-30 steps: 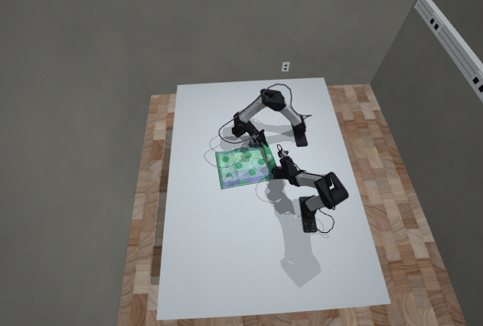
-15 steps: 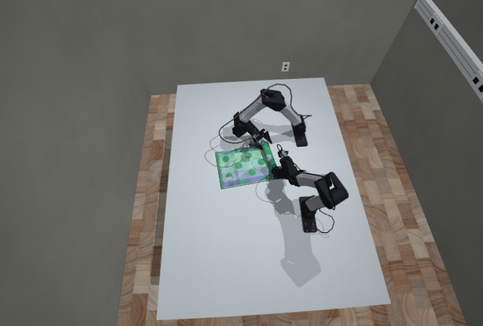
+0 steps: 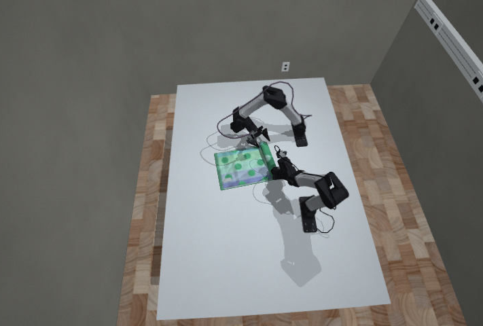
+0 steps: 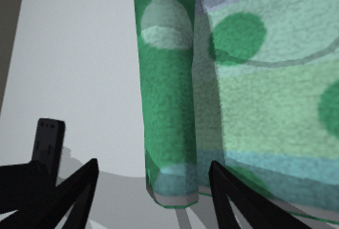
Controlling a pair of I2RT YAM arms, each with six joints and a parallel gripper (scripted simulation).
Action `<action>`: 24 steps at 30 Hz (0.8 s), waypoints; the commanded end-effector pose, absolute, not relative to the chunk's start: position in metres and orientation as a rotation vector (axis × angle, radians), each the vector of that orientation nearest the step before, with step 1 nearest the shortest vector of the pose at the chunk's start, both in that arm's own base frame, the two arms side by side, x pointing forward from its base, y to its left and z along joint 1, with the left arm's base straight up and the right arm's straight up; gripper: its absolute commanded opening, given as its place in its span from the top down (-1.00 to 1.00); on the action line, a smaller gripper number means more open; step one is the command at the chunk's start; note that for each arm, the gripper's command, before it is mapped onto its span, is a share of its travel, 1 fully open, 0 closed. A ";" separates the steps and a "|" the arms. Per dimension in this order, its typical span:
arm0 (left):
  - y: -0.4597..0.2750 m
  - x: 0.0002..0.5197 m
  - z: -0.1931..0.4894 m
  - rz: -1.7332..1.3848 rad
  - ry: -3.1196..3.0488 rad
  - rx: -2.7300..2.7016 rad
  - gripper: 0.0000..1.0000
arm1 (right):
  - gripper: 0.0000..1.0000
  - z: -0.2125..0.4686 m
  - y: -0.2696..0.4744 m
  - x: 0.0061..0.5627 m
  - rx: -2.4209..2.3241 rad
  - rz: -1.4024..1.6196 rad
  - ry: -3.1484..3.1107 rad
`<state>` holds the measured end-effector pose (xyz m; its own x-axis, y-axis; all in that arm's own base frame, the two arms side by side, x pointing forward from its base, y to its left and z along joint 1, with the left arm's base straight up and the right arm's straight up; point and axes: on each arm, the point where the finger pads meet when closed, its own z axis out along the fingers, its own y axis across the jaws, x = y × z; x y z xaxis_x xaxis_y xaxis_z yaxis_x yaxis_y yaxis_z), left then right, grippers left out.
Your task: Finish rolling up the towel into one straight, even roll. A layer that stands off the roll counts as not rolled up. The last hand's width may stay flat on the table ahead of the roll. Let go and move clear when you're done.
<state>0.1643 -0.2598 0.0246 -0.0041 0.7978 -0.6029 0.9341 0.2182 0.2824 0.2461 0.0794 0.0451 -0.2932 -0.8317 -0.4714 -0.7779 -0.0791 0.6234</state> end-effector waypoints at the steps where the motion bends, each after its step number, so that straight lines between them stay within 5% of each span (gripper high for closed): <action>1: -0.266 0.166 0.031 -0.354 1.864 1.593 0.49 | -0.70 0.065 0.066 0.264 1.822 -1.360 -2.005; 24: -0.266 0.166 0.038 -1.020 2.208 1.497 0.49 | -0.82 0.079 0.072 0.258 2.338 -1.126 -2.175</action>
